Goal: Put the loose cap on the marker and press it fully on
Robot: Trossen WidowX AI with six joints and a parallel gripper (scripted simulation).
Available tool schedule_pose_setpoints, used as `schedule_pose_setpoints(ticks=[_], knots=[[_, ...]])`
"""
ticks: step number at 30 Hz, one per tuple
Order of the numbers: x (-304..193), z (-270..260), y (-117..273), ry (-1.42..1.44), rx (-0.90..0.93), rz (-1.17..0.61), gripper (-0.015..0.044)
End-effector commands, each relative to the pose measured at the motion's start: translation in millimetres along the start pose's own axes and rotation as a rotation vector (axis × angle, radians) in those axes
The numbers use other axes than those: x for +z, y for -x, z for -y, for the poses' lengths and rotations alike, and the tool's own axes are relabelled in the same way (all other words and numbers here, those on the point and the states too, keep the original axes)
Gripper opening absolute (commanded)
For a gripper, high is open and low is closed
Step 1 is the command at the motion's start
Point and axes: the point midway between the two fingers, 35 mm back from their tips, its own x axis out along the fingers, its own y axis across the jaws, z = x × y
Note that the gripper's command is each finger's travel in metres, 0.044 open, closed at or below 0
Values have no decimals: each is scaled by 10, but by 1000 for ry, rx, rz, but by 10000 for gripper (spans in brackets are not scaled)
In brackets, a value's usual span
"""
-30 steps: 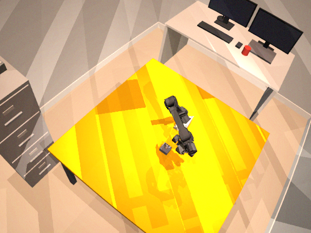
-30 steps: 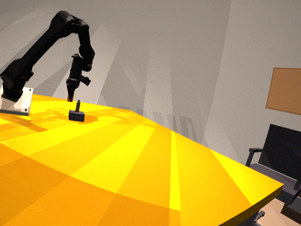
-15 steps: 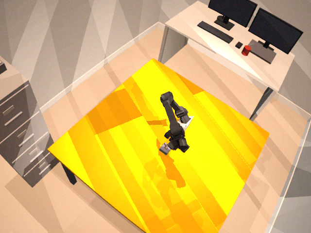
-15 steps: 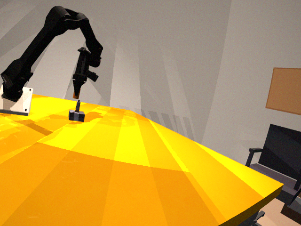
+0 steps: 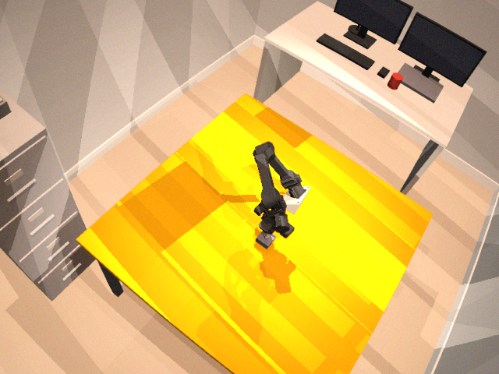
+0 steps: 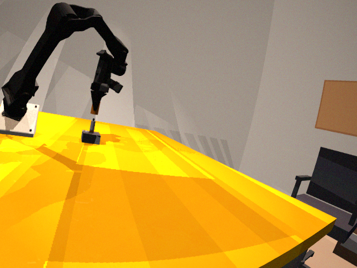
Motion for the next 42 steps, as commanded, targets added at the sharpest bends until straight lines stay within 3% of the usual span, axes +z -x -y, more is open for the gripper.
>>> schedule_pose_setpoints(ticks=[1,42], knots=[[18,32,-13,1,-1,7,0],[26,38,-577,0,-3,8,0]])
